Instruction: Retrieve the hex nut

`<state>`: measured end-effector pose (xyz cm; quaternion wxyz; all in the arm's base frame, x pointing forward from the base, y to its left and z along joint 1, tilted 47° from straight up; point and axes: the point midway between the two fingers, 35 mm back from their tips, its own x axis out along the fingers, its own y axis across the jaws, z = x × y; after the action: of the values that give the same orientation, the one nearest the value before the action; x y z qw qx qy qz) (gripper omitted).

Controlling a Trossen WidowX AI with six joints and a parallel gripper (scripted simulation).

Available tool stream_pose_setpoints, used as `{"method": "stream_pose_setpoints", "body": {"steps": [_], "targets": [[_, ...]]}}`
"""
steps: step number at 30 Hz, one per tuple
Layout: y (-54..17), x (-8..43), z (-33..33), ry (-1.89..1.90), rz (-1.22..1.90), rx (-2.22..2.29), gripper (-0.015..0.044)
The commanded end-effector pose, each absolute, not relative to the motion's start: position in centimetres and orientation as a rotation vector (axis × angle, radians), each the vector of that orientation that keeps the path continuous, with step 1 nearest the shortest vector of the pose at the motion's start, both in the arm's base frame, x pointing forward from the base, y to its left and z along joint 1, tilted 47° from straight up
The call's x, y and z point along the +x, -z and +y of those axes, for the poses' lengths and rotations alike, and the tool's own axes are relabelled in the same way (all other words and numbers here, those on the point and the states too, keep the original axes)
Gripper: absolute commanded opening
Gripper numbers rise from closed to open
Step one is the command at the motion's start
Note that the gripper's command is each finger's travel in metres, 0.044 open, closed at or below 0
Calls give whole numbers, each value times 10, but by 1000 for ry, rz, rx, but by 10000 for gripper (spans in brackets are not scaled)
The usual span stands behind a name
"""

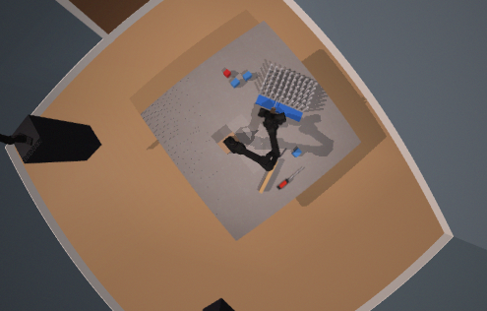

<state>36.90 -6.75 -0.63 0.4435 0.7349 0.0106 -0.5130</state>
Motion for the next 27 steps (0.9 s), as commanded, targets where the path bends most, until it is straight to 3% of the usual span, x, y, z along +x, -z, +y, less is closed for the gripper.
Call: {"method": "stream_pose_setpoints", "body": {"steps": [1, 27], "targets": [[5, 367, -68, 1267, 30, 1823, 0], [-1, 353, -73, 1268, 31, 1822, 0]]}}
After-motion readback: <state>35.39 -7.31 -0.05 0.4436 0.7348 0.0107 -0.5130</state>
